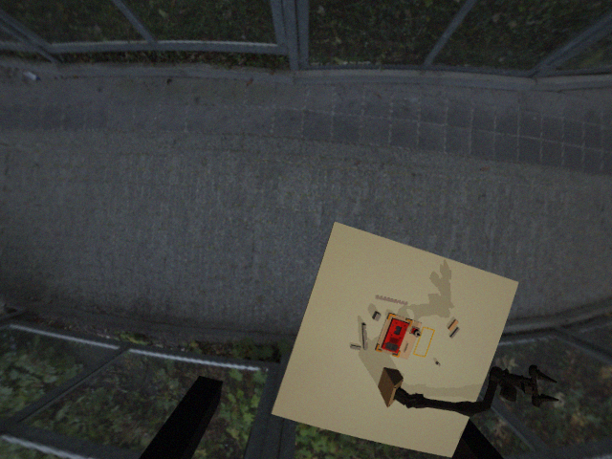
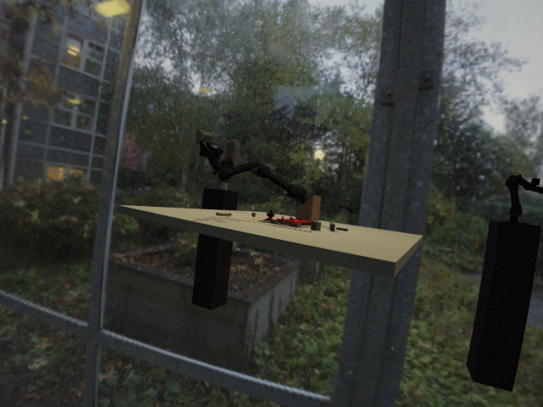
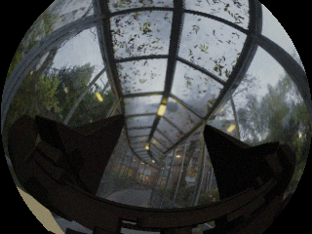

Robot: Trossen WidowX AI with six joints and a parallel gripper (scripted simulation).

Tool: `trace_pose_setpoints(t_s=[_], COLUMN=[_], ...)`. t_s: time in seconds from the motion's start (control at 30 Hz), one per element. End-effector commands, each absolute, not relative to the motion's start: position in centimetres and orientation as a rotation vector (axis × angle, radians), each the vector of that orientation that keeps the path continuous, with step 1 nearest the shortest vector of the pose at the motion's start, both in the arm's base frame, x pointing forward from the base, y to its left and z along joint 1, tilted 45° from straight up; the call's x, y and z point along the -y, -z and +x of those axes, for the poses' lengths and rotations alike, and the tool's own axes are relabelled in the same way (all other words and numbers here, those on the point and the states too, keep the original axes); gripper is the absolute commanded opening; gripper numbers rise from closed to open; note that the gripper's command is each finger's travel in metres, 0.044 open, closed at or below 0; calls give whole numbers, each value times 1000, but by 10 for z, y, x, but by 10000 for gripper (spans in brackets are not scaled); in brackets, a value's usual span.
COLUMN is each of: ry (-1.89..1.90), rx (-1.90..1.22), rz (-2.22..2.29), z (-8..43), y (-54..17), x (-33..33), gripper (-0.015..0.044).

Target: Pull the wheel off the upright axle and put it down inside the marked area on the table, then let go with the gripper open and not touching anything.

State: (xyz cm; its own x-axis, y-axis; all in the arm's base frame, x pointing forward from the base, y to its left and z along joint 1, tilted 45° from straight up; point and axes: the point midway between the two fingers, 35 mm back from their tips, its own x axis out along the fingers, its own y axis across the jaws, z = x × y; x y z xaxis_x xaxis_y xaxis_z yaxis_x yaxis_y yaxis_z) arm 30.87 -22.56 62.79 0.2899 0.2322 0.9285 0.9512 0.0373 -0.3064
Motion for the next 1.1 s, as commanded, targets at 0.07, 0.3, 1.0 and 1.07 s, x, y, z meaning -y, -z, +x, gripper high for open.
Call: trace_pose_setpoints(t_s=[0.07,0.3,1.0,1.07], ry=[798,692,465,459], rx=[1141,917,21,-73], rz=[-1395,-1054,-262,-214], z=[318,388,559,564], y=[-626,-595,-357,-329], x=[230,252,223,212], gripper=[321,300,300,300])
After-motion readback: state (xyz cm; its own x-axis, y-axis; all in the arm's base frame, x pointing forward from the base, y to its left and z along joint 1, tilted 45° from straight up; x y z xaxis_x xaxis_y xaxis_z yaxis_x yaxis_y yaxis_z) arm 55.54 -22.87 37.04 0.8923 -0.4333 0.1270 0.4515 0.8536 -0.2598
